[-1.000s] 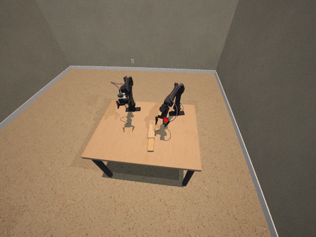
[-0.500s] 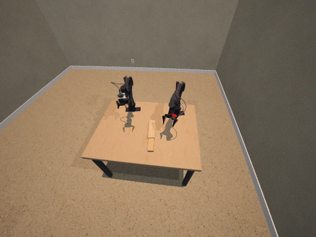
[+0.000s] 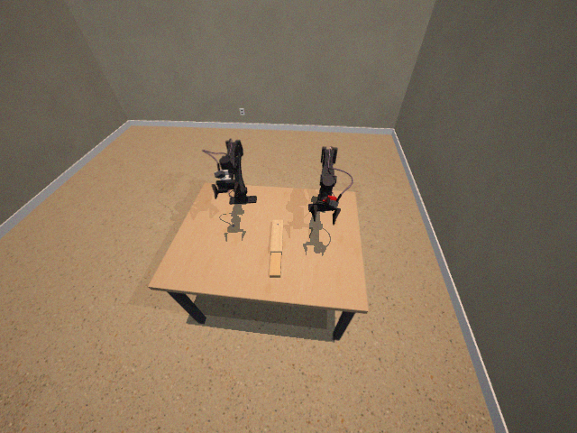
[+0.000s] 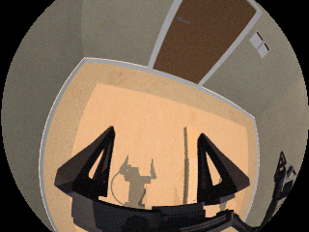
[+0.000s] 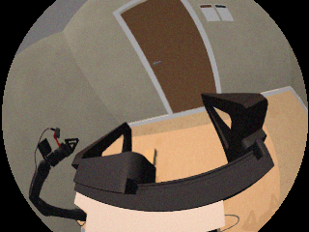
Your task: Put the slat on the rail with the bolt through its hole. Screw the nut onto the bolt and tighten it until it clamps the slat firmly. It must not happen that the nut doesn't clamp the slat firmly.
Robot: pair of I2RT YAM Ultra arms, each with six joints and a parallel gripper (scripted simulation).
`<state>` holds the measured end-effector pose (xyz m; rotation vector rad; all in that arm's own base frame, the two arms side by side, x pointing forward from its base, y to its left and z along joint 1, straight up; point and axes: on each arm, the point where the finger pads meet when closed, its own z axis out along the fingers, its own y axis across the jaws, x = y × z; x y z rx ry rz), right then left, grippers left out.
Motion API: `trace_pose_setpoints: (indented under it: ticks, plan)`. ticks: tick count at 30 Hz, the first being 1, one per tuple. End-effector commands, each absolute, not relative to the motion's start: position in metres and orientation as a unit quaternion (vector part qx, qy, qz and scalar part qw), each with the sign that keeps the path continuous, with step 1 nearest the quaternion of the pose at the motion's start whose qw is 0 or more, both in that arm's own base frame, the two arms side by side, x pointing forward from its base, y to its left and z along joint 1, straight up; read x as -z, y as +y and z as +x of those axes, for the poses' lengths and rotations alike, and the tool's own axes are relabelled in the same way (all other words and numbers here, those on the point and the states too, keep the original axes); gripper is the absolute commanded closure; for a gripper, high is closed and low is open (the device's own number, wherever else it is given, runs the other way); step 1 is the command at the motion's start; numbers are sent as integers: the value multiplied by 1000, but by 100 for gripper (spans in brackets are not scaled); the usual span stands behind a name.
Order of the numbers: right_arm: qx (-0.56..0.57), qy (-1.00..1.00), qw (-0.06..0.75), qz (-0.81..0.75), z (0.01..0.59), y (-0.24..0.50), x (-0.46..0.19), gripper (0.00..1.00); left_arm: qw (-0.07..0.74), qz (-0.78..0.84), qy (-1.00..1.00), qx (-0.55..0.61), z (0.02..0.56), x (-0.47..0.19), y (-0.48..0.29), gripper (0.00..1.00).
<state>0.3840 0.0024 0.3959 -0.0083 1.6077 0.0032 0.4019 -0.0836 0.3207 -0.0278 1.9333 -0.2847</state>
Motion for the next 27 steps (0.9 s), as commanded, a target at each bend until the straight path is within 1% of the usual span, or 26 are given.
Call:
trace_pose_setpoints:
  ticks: [1,4,6,14,27]
  plan:
    - [0,703,711,0,381,1,-412,0,631,5,770,94,400,-363,-61,0]
    - [0,703,711,0,381,1,-412,0,658,3,750,68,396,-378,-42,0]
    - [0,703,711,0,381,1,-412,0,658,3,750,68,396,-378,-42,0]
    - [0,703,711,0,381,1,-412,0,714,0,700,-3,379,-412,2,0]
    - [0,703,711,0,381,1,-412,0,715,0,699,-5,379,-413,3,0]
